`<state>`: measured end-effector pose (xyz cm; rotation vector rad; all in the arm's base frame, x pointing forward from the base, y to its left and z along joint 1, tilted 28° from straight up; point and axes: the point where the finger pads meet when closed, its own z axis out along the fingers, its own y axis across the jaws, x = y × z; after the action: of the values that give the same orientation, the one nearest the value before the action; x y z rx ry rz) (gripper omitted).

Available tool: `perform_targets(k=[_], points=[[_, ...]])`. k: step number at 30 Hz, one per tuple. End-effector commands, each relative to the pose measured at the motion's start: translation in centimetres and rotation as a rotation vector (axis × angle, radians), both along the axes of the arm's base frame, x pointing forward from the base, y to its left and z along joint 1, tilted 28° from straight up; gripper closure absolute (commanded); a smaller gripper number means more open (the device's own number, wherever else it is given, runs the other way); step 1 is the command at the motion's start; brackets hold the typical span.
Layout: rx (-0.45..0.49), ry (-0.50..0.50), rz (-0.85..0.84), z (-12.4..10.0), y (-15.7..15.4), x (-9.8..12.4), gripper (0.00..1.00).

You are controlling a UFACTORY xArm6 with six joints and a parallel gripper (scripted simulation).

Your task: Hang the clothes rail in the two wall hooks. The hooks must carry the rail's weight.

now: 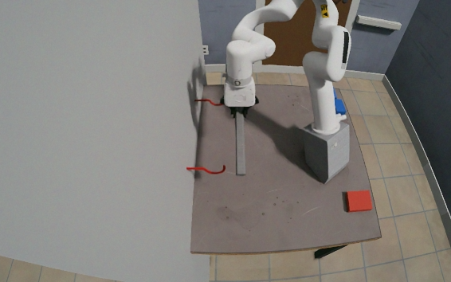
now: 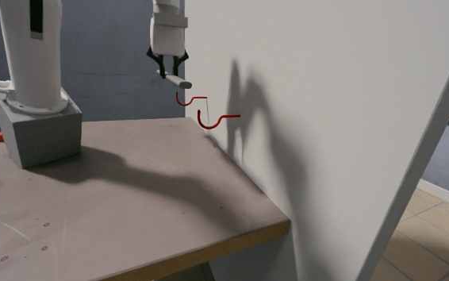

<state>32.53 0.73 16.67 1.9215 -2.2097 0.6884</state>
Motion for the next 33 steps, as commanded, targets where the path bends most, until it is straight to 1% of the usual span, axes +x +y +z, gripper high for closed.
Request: perform_targets(k=[1,15,17,33], points=[[0.001,-0.003,0.001,0.2,0.0,0.5,1.0],[0.001,-0.003,0.001,0.9,-0.2,3.2,1.0],[0.001,-0.003,0.001,0.9,-0.2,3.2,1.0],[0.001,-0.003,0.001,1.7,-0.5,6.1,1.0]])
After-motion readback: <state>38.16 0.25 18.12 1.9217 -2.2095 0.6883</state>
